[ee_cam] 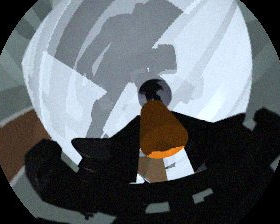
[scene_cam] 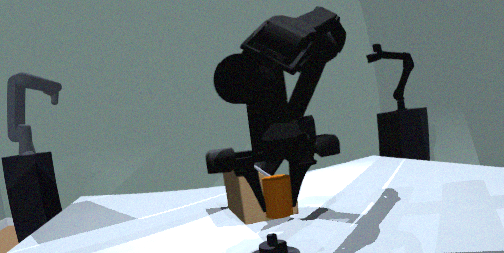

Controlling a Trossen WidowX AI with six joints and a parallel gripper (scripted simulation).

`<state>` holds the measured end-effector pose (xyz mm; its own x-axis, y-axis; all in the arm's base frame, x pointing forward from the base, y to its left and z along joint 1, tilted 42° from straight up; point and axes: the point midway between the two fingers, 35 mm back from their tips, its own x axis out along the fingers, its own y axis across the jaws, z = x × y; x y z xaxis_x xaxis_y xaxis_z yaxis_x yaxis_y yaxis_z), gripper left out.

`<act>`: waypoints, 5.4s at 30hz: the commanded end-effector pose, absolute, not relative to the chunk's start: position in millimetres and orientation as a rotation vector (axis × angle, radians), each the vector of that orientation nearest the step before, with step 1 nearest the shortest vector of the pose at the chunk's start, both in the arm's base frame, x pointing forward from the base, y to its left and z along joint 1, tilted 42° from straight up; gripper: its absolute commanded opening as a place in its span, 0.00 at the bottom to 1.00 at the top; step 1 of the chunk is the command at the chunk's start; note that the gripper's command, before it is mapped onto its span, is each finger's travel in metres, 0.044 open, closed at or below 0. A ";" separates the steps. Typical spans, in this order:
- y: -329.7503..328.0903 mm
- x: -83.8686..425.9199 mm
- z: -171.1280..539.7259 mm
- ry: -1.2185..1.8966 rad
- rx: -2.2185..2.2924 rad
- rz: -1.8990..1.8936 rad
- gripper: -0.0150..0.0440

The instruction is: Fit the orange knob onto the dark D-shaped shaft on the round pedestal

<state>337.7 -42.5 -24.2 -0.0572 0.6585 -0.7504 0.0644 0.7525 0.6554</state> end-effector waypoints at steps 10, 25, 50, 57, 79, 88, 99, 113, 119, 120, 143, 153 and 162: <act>-43.2 341.8 -48.3 1.569 0.592 0.536 0.25; -35.9 342.6 -56.5 1.566 0.587 0.542 0.25; -33.1 341.2 -58.7 1.566 0.587 0.542 0.25; -37.0 341.7 -54.3 1.563 0.580 0.549 0.25; -33.6 341.3 -59.2 1.487 0.428 0.697 0.25; -32.5 341.2 -60.3 1.487 0.428 0.697 0.25; -31.8 341.2 -60.5 1.488 0.430 0.694 0.25; -31.8 341.4 -60.8 1.489 0.431 0.693 0.25; -31.9 341.3 -60.9 1.504 0.460 0.666 0.25; -31.8 341.3 -60.9 1.507 0.465 0.661 0.25; -25.4 339.6 -68.0 1.467 0.391 0.732 0.25; -22.0 339.9 -71.8 1.495 0.444 0.682 0.25; -23.2 339.4 -70.6 1.487 0.419 0.701 0.34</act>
<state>339.4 -23.0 -70.8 -0.0567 0.6539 -0.7545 -0.1612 0.7398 0.6533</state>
